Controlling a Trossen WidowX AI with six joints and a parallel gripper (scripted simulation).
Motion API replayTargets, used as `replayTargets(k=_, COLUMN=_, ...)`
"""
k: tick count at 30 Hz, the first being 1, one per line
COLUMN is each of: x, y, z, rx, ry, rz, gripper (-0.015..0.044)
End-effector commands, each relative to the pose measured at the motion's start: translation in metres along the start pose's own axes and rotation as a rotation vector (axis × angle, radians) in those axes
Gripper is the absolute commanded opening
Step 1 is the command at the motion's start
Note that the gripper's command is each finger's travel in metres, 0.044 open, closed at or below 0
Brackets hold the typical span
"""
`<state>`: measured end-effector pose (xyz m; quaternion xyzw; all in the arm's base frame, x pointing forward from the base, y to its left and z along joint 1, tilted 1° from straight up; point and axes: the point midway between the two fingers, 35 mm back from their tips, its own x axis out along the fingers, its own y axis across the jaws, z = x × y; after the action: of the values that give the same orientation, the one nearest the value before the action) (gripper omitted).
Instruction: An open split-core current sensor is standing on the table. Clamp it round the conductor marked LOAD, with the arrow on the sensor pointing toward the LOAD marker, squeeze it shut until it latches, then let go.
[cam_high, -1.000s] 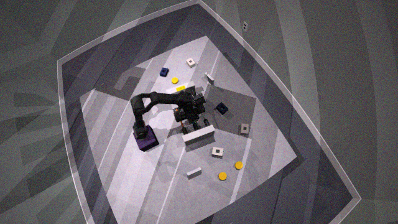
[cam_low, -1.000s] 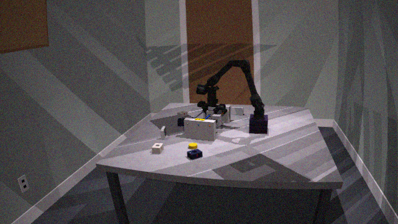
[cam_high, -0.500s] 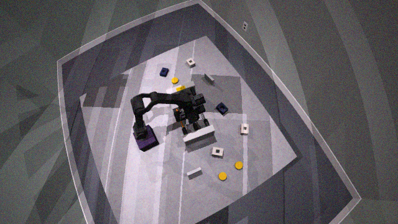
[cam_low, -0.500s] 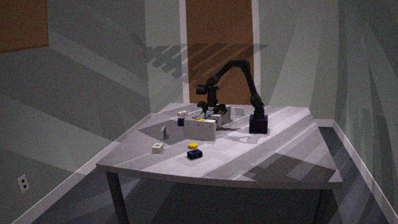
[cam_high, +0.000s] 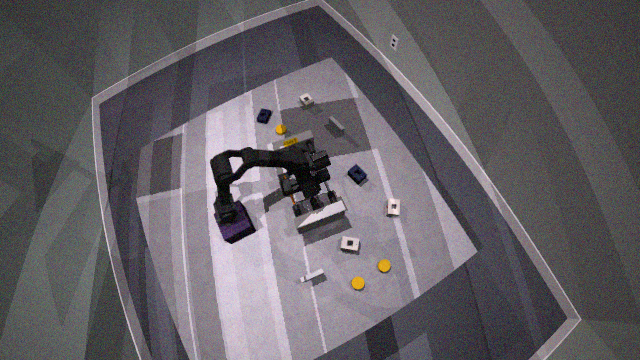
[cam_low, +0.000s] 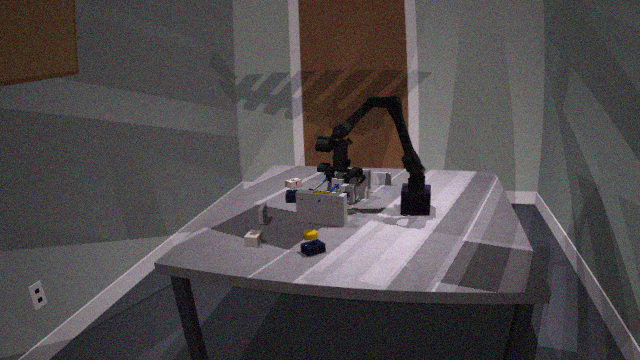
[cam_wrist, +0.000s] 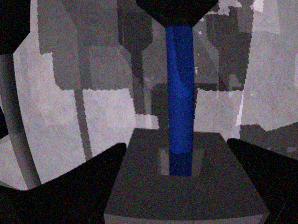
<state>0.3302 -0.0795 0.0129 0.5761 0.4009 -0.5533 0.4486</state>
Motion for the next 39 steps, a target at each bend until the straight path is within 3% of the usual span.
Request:
replayTargets(k=1, x=-0.0001, y=0.0001, z=0.0, rx=0.0, ry=0.0, rz=0.0, gripper=0.0236)
replayTargets(k=2, x=-0.0001, y=0.0001, z=0.0, rx=0.0, ry=0.0, rz=0.0, gripper=0.0263)
replayTargets(k=35, x=-0.0001, y=0.0001, z=0.0, rx=0.0, ry=0.0, rz=0.0, gripper=0.0263)
replayTargets(k=39, x=-0.0001, y=0.0001, z=0.0, rx=0.0, ry=0.0, rz=0.0, gripper=0.0368)
